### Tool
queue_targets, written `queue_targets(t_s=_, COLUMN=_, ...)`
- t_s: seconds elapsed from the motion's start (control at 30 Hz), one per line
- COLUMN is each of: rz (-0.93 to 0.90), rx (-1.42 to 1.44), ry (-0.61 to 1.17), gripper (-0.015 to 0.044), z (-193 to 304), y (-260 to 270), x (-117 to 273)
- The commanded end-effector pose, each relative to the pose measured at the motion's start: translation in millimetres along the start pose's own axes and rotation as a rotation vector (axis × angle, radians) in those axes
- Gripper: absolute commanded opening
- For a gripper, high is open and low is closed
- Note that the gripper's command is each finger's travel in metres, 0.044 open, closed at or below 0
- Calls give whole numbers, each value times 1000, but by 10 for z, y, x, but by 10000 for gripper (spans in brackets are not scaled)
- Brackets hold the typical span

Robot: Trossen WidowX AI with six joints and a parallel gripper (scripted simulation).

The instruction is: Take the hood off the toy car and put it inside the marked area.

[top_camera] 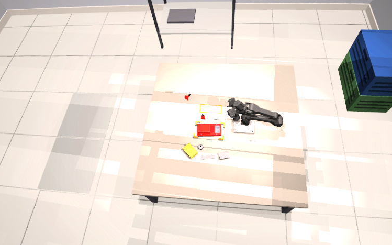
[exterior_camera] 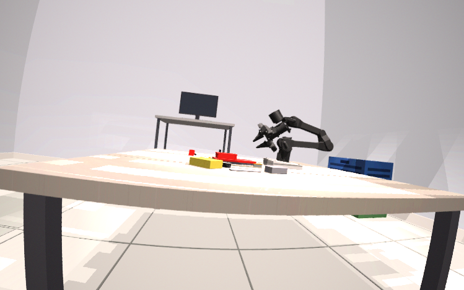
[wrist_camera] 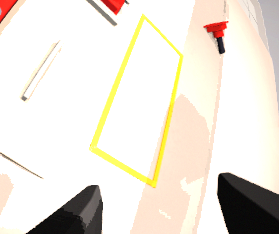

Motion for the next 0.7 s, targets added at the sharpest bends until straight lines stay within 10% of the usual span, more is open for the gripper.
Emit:
queue_targets(t_s=0.0, rz=-3, rx=-4, ry=0, gripper=246, z=-3, y=-1, x=-6)
queue_targets(t_s=0.27, rz=-155, rx=-123, ry=19, gripper=440, z=-245, y=-199, x=71)
queue_targets(t_s=0.67, rz=-399, rx=-279, ry=109, gripper=440, z=-918, y=-602, x=35)
Point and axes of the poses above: the point midway between the two fingers, 35 mm back from their tips, its own x axis back along the fingers, its own y axis across the jaws, z = x × y, the point moved 5 cm from there along x, back along the fingers, and after that the axes turned 2 degrees about x, right-handed, at the moved point
